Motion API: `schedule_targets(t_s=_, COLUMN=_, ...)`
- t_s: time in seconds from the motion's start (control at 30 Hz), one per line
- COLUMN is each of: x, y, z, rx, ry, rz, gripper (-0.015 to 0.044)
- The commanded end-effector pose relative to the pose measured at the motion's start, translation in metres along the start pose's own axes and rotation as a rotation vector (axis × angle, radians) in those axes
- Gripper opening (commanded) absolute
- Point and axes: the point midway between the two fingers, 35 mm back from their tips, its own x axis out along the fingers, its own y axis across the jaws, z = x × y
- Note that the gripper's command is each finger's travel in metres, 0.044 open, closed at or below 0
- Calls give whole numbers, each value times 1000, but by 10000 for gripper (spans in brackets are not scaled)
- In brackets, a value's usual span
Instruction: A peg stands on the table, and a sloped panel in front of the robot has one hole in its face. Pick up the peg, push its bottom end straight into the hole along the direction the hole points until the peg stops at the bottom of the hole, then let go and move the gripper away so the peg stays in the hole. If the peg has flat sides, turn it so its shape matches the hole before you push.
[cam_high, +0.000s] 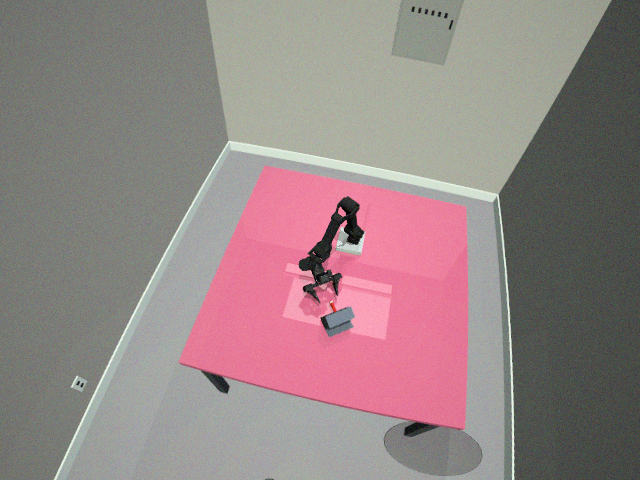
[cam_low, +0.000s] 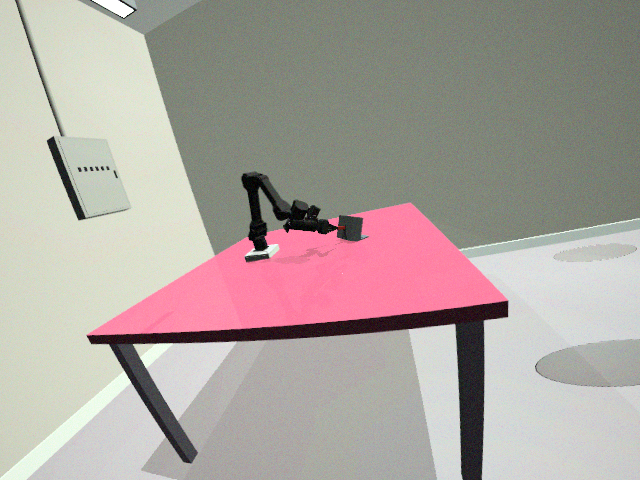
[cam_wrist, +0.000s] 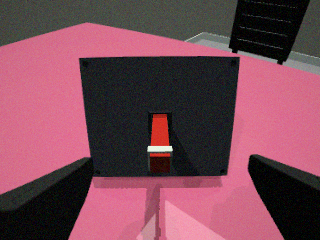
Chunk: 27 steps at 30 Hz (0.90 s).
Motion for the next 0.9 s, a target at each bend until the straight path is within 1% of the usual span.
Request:
schedule_targets(t_s=0.0, x=-8, y=0, z=2, rx=-8, ry=-4, rz=1, gripper=440)
schedule_targets(t_s=0.87, x=-45, y=-1, z=-5, rx=3, ry=-8, rz=-2, gripper=440)
